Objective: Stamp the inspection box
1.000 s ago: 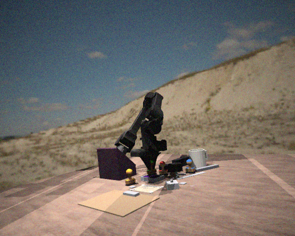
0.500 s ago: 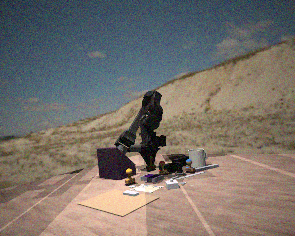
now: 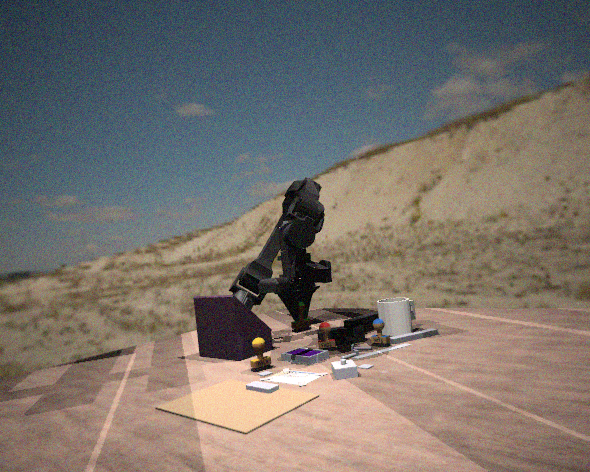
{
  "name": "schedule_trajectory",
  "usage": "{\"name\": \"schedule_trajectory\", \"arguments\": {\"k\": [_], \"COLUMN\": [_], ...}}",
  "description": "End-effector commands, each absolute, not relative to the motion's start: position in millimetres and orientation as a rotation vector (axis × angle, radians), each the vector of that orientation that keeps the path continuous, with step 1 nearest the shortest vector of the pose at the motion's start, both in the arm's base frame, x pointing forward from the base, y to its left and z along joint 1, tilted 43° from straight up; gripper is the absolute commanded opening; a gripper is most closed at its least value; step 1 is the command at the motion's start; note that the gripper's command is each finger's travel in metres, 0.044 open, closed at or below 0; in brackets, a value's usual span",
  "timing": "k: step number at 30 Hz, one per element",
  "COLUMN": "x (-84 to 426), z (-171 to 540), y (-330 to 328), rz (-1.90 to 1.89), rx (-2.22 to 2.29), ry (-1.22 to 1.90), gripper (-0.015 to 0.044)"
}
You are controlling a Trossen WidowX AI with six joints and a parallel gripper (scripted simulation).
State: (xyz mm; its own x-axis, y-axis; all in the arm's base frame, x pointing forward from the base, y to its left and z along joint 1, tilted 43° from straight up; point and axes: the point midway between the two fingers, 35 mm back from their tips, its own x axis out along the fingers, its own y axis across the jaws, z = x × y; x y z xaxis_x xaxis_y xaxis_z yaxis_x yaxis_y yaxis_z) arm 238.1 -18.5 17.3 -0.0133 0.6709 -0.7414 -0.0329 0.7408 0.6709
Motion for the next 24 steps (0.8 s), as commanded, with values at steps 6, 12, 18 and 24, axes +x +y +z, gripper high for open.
{"name": "schedule_trajectory", "arguments": {"k": [6, 12, 18, 24], "x": [244, 258, 271, 283], "z": [20, 11, 1, -10], "y": [-29, -42, -54, -67], "rz": [0.541, 0.385, 0.221, 0.05], "rx": [0.607, 0.766, 0.924, 1.079], "ry": [1.523, 1.592, 1.649, 1.695], "gripper": [0.0, 0.0, 0.0, 0.0]}}
